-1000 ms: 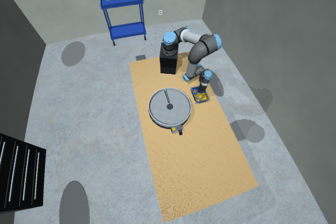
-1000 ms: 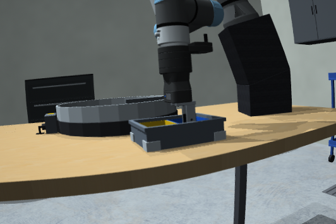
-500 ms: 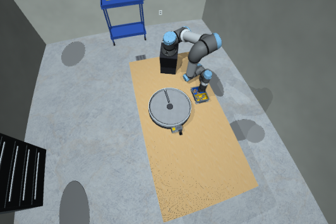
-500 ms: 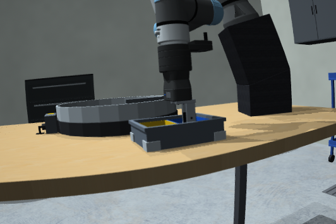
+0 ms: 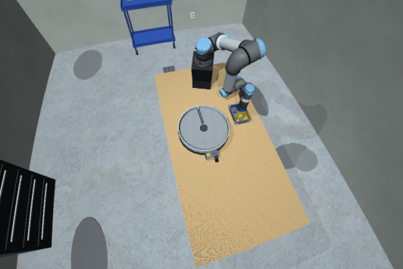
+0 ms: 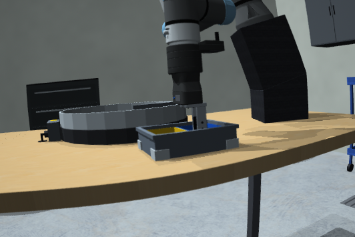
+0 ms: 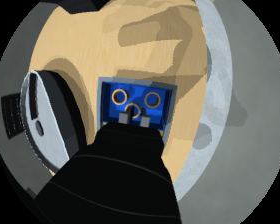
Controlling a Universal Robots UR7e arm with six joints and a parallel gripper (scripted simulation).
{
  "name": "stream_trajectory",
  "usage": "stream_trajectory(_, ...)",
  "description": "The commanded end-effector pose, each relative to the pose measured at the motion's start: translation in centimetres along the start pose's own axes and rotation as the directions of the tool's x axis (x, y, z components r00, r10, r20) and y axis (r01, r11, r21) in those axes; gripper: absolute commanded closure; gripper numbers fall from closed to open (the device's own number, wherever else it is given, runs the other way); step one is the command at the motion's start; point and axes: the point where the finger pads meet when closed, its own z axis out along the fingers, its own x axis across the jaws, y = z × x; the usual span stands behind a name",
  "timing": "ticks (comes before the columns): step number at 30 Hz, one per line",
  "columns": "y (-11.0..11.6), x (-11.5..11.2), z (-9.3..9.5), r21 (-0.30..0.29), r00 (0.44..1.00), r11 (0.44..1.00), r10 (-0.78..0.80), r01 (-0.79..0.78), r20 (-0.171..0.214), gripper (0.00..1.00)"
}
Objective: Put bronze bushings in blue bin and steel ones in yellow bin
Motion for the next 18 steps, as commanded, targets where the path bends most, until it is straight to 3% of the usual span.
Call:
stream_trajectory(1, 0.05, 0.02, -0.08, -0.001, 1.0, 1.0, 0.0, 0.0, -0.001, 0.58)
stream_trajectory(18, 0.05, 0.02, -0.68, -0.001, 1.0, 1.0, 0.0, 0.0, -0.001, 0.58)
